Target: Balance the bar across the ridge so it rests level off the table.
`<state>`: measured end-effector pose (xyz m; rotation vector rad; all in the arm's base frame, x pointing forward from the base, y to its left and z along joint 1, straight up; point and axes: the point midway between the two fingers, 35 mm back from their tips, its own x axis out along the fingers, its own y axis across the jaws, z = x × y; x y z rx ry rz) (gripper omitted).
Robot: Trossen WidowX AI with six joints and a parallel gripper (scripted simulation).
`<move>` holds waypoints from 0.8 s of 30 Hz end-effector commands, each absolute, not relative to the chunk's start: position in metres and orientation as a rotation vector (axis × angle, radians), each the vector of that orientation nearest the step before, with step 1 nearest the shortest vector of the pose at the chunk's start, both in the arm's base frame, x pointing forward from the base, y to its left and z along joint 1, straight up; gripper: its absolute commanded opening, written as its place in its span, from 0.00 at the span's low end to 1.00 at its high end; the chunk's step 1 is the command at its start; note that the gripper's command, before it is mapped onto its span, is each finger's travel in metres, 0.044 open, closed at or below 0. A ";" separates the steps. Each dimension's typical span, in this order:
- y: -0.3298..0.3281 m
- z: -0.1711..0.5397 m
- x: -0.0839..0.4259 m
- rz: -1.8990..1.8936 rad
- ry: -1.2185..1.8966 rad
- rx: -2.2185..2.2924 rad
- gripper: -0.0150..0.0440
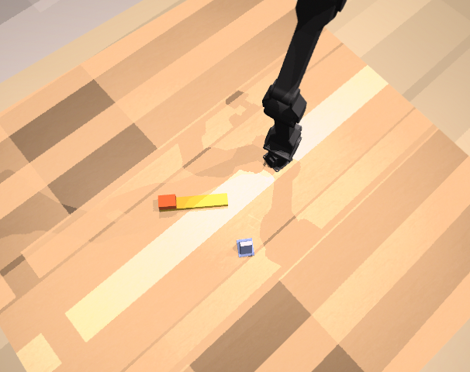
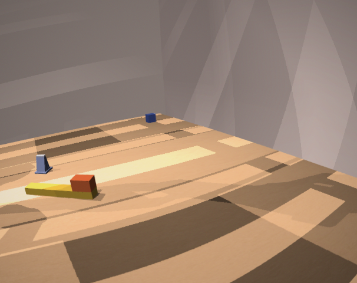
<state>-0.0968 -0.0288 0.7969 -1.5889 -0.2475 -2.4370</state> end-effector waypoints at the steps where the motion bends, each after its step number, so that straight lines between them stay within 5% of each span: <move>1: -0.029 0.797 -0.097 -2.435 -0.249 -1.586 0.89; 4: -0.034 0.795 -0.097 -2.404 -0.276 -1.551 0.79; 24: -0.096 0.764 -0.129 -2.364 -0.183 -1.278 0.79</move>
